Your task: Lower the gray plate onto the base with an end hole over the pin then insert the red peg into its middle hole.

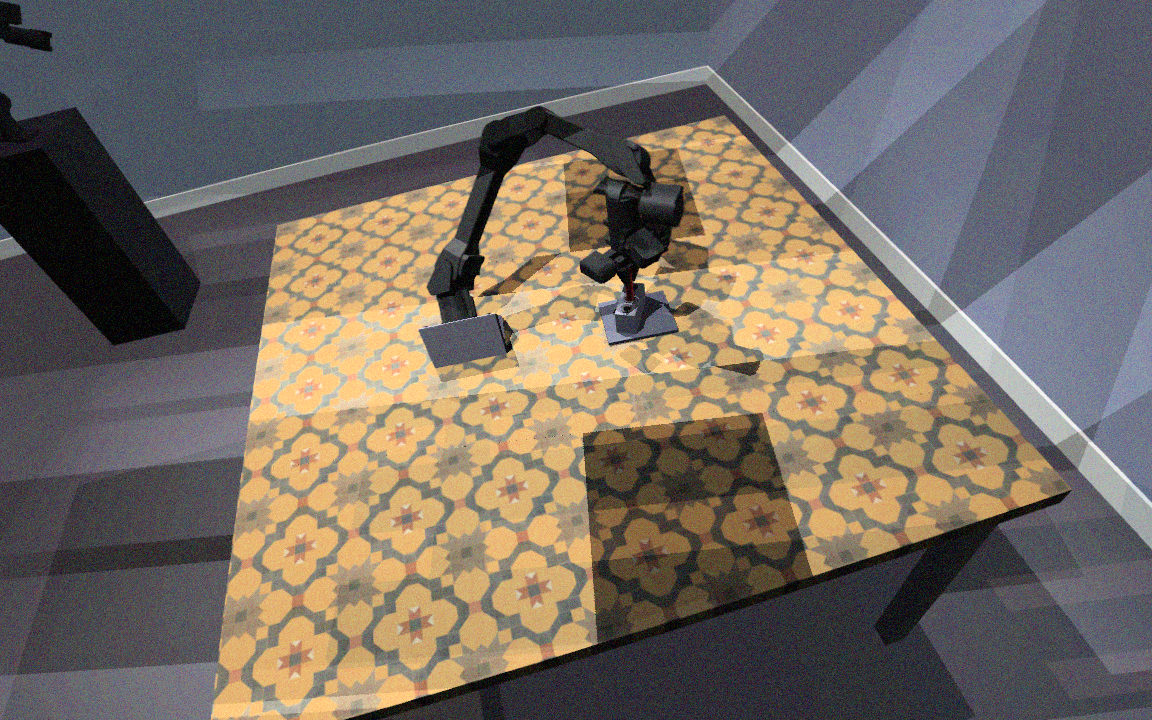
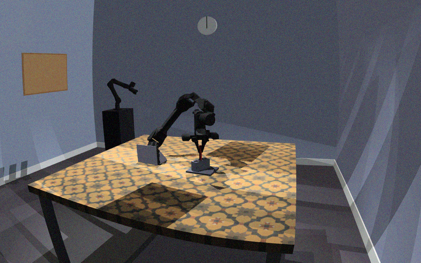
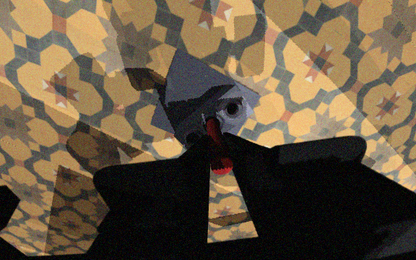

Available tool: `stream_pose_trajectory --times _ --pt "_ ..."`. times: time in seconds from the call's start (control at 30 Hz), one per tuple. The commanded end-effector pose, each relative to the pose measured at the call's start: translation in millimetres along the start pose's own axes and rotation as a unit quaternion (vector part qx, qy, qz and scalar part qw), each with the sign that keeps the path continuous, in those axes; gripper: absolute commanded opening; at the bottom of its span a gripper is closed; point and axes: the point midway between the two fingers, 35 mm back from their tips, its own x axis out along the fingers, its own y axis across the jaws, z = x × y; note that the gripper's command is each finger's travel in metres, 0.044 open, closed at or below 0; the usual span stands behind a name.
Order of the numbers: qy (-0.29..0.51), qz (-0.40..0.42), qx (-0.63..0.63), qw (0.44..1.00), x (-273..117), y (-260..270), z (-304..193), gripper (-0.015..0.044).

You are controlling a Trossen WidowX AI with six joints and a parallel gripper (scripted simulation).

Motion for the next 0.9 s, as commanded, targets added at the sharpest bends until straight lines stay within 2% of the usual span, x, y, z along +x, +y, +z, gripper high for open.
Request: stream_pose_trajectory --times 0.0,0.63,0.8,0.87 --pt "0.001 0.000 0.002 1.000 1.2 -1.0 -0.5 0.0000" --pt "0.001 -0.001 -0.001 1.000 1.5 -0.1 0.2 0.0000" --pt "0.001 -0.001 -0.001 1.000 1.5 -0.1 0.2 0.0131" --pt "0.001 -0.001 -0.001 1.000 1.5 -0.1 0.2 0.0150"
